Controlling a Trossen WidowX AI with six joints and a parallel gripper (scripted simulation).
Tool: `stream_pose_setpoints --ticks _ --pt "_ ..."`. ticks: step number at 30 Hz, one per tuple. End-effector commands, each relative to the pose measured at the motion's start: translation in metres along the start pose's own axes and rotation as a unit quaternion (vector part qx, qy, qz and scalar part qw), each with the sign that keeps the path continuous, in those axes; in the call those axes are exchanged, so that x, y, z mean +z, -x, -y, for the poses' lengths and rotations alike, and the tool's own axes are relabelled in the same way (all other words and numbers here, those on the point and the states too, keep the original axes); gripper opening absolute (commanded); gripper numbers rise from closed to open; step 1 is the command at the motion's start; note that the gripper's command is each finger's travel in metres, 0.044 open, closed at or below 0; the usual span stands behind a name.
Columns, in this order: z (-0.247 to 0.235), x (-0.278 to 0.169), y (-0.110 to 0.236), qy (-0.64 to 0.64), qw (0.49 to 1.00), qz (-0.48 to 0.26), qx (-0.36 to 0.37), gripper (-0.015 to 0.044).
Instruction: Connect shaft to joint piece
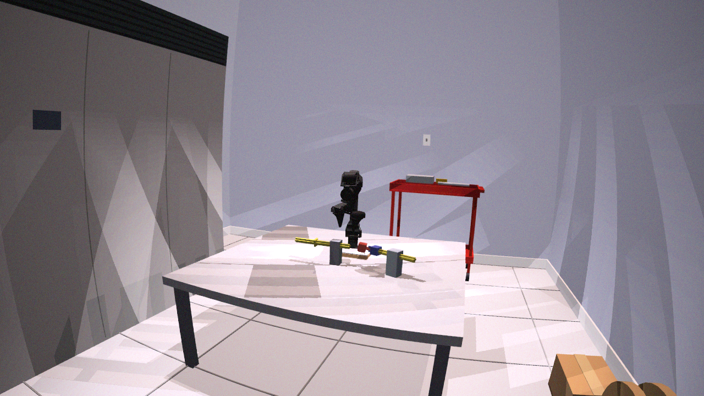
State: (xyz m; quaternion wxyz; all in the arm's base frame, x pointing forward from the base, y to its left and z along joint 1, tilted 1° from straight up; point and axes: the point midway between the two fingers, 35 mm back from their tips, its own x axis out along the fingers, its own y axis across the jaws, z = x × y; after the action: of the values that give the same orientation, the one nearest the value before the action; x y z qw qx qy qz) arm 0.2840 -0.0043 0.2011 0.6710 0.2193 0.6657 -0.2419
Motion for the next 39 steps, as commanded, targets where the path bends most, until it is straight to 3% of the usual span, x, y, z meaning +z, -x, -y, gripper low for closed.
stream_pose_setpoints --ticks 1,15,30,39 --pt "0.000 0.000 -0.002 -0.062 0.998 0.005 -0.006 0.0440" --pt "-0.002 -0.001 -0.008 -0.254 0.967 0.020 -0.017 0.0440" --pt "-0.003 -0.002 -0.013 -0.449 0.893 0.041 -0.020 0.0440" --pt "-0.004 -0.002 -0.016 -0.467 0.883 0.043 -0.020 0.0440"
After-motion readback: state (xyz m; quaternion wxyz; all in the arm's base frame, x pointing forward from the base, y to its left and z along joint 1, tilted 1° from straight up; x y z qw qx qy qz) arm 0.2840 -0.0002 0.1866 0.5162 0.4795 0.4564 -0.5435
